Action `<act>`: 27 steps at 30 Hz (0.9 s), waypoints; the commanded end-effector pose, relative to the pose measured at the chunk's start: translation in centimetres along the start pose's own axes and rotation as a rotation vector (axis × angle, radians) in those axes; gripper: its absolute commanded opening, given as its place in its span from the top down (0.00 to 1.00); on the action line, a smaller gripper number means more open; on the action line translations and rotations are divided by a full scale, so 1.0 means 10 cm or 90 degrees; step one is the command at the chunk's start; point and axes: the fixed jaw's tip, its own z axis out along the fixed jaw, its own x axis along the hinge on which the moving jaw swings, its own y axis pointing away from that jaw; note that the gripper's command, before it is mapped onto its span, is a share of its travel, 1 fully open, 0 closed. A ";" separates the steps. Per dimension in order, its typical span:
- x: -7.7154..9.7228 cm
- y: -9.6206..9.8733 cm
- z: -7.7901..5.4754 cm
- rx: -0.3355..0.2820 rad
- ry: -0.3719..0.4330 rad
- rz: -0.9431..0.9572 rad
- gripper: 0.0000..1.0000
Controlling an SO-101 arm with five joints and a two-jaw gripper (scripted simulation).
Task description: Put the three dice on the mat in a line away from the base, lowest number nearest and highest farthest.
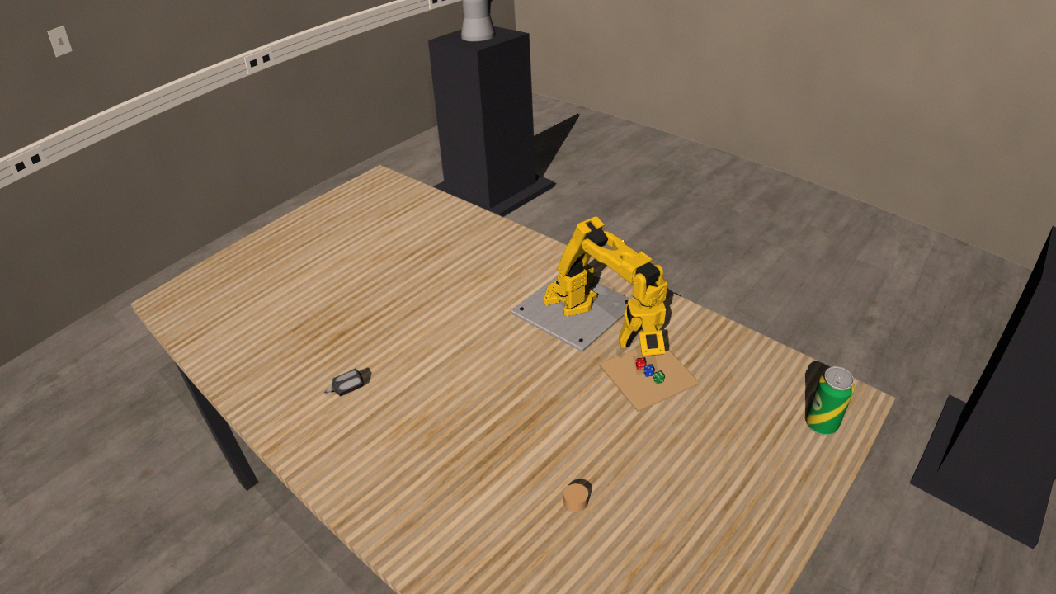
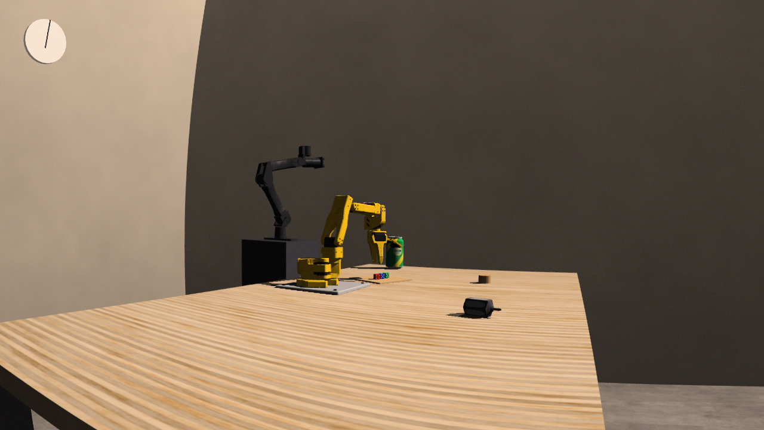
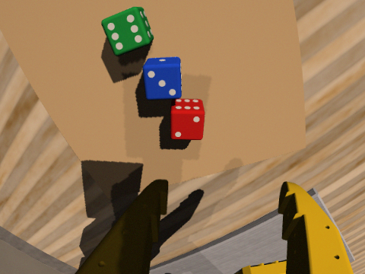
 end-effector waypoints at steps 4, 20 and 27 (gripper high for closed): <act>-0.03 -0.04 -0.08 -0.009 -0.014 0.007 0.73; -0.18 -0.81 -0.26 -0.014 -0.036 0.131 0.73; -0.07 -1.44 -0.39 -0.010 -0.056 0.236 0.73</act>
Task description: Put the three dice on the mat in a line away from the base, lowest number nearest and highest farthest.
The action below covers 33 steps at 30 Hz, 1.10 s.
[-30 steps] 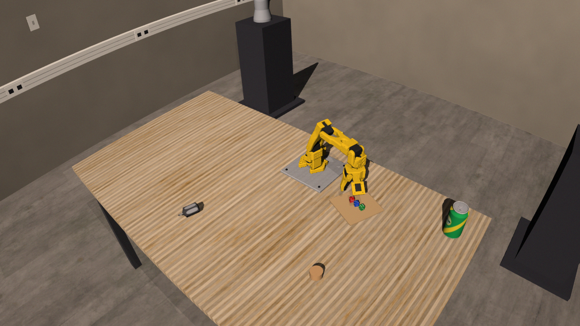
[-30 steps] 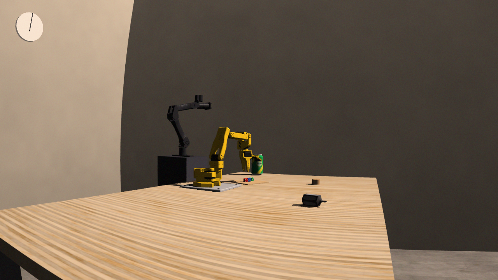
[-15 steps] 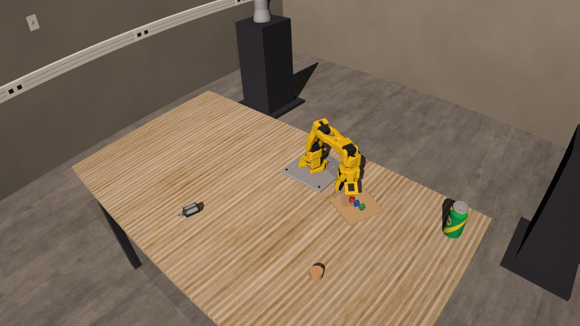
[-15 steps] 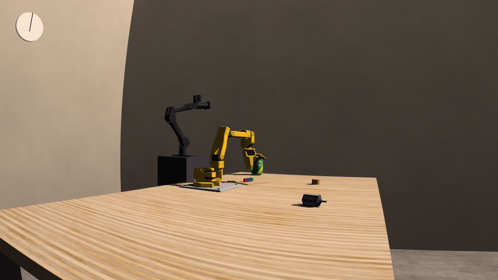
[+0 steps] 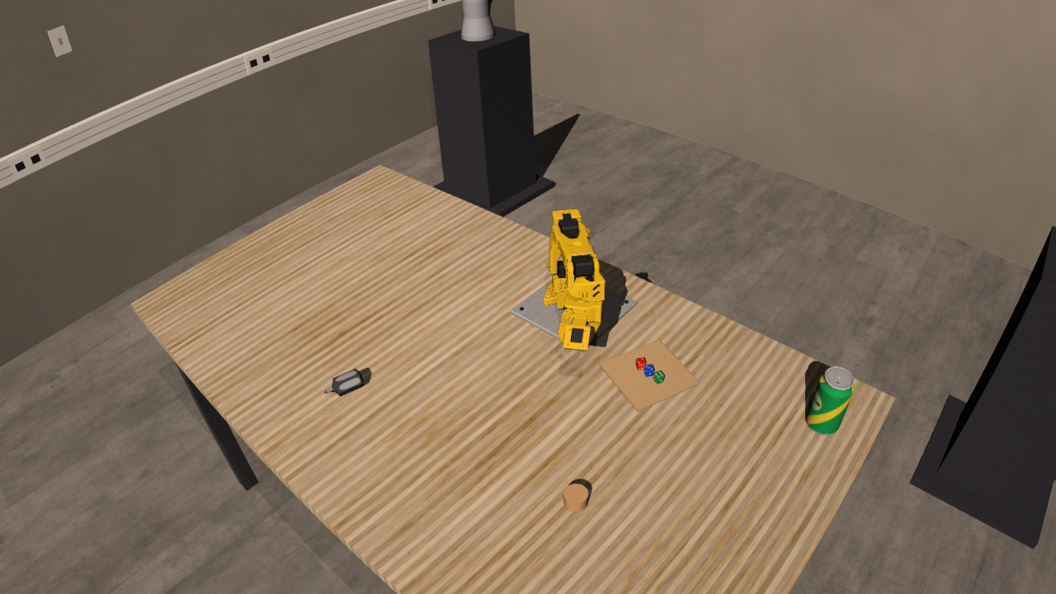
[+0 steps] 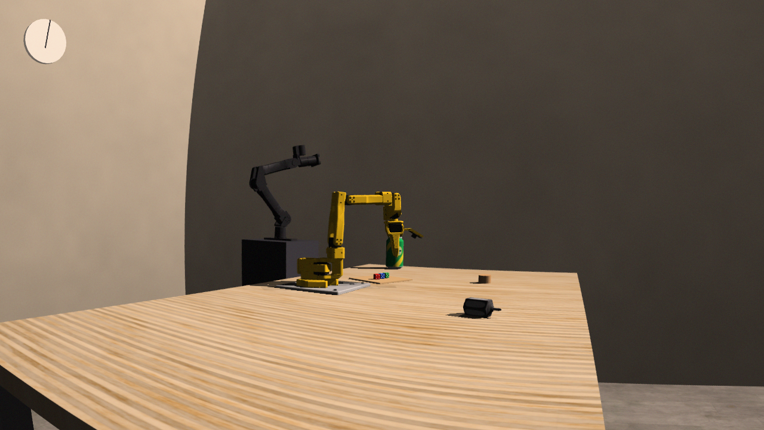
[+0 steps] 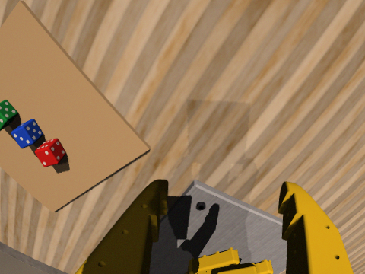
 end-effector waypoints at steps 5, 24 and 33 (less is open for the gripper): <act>-0.01 -0.56 -0.15 0.004 -0.030 0.091 0.73; 0.45 -1.47 -0.31 0.040 -0.066 0.289 0.73; 0.53 -1.55 -0.32 0.046 -0.069 0.312 0.73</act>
